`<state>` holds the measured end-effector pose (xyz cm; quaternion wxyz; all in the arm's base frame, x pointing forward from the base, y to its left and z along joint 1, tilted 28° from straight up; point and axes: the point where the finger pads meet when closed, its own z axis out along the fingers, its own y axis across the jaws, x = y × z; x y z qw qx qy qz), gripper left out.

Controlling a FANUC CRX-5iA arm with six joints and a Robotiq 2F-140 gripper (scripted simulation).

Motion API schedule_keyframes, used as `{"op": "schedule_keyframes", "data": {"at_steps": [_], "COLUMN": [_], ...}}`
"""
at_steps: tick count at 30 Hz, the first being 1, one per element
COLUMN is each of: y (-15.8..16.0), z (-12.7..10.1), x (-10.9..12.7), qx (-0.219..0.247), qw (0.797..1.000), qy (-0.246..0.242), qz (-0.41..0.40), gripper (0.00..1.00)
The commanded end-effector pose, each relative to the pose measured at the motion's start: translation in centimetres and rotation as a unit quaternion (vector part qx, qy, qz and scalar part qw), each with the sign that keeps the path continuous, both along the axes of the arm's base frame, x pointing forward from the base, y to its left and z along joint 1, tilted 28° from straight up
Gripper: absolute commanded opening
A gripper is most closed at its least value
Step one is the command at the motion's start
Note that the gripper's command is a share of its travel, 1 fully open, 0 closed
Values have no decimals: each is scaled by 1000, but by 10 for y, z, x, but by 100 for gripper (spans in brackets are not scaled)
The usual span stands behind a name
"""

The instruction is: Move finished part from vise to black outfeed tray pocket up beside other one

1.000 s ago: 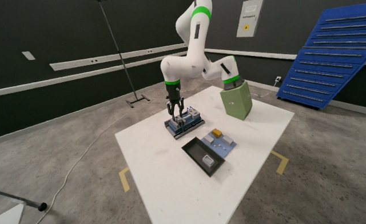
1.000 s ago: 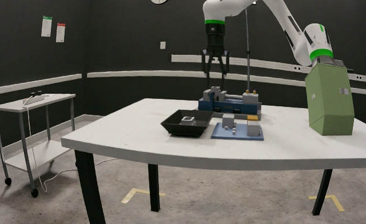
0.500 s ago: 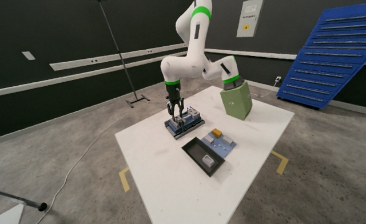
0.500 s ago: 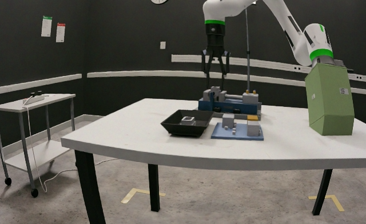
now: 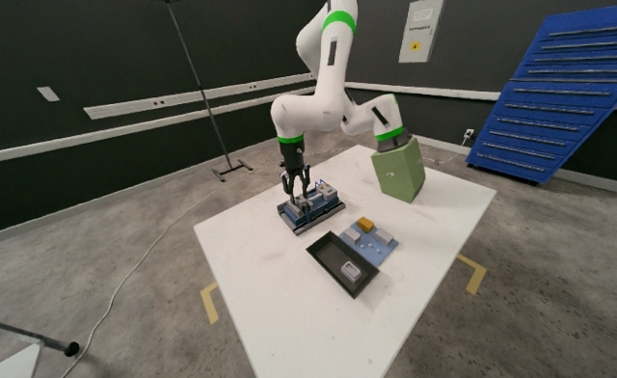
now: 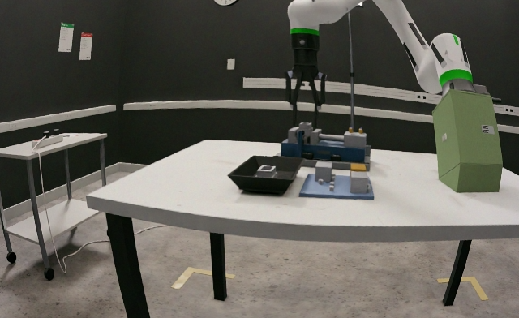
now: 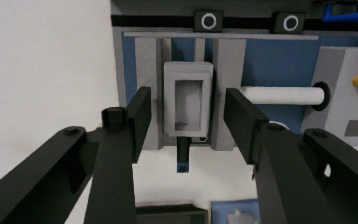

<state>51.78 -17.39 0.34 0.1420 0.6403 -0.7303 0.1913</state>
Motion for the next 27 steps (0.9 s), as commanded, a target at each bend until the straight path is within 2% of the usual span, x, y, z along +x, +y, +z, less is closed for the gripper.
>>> {"op": "schedule_keyframes", "data": {"at_steps": [1, 17, 18, 27], "y": [0, 0, 0, 0], "z": [1, 1, 1, 1], "x": [1, 1, 1, 1], "qx": [0, 0, 0, 0], "qw": [1000, 1000, 1000, 1000], "qy": [-1, -1, -1, -1], "qz": [0, 0, 0, 0], "gripper": [46, 46, 10, 10]}}
